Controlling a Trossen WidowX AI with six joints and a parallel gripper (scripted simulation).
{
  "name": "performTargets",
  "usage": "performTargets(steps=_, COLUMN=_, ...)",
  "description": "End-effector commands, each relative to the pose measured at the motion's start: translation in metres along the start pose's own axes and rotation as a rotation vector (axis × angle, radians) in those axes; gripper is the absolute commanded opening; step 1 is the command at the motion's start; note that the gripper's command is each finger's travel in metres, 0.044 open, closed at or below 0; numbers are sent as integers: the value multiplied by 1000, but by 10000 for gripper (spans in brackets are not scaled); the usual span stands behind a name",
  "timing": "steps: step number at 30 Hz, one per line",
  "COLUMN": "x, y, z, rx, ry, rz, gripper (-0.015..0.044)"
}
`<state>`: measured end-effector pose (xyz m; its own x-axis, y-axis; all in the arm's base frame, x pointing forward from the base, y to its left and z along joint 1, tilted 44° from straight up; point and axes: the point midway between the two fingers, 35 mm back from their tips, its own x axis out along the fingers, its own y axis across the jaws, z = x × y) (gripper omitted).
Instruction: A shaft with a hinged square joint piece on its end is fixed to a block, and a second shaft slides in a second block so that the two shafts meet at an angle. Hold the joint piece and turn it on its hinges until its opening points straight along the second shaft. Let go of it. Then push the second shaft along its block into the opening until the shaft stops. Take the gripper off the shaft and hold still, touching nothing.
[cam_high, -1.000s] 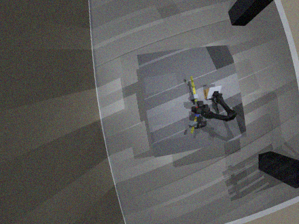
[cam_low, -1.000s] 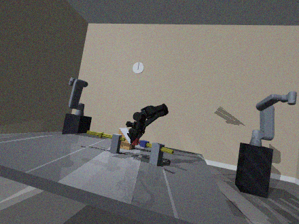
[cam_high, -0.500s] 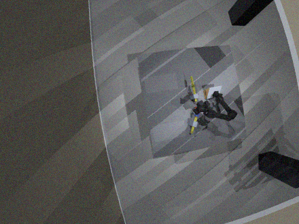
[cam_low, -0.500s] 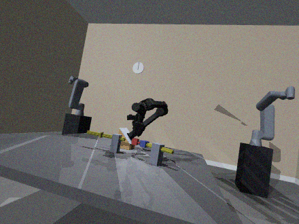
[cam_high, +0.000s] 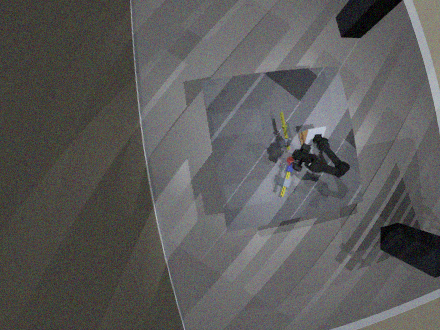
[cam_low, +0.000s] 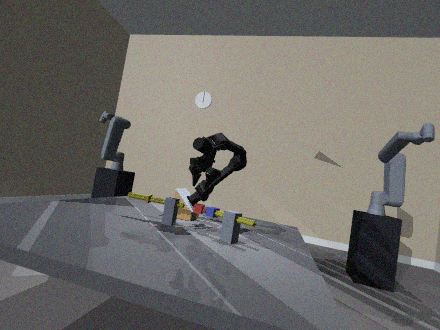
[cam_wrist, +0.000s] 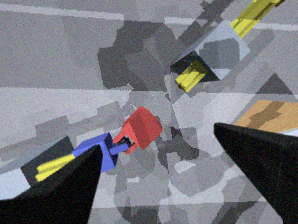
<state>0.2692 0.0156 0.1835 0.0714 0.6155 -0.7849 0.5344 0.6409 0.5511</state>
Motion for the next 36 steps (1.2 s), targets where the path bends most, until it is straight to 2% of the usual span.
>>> performTargets(steps=1, x=-15, y=-1, z=0, rx=-133, ry=-10, rz=26, gripper=440)
performTargets(steps=5, x=-27, y=-2, z=0, rx=-243, ry=-23, rz=42, gripper=440)
performTargets(steps=14, x=-27, y=-3, z=2, rx=-225, ry=-21, rz=35, gripper=440)
performTargets(steps=31, x=12, y=-91, z=96, rx=301, ry=39, rz=-8, gripper=0)
performTargets(steps=36, x=29, y=-127, z=117, rx=468, ry=62, rz=-21, gripper=0)
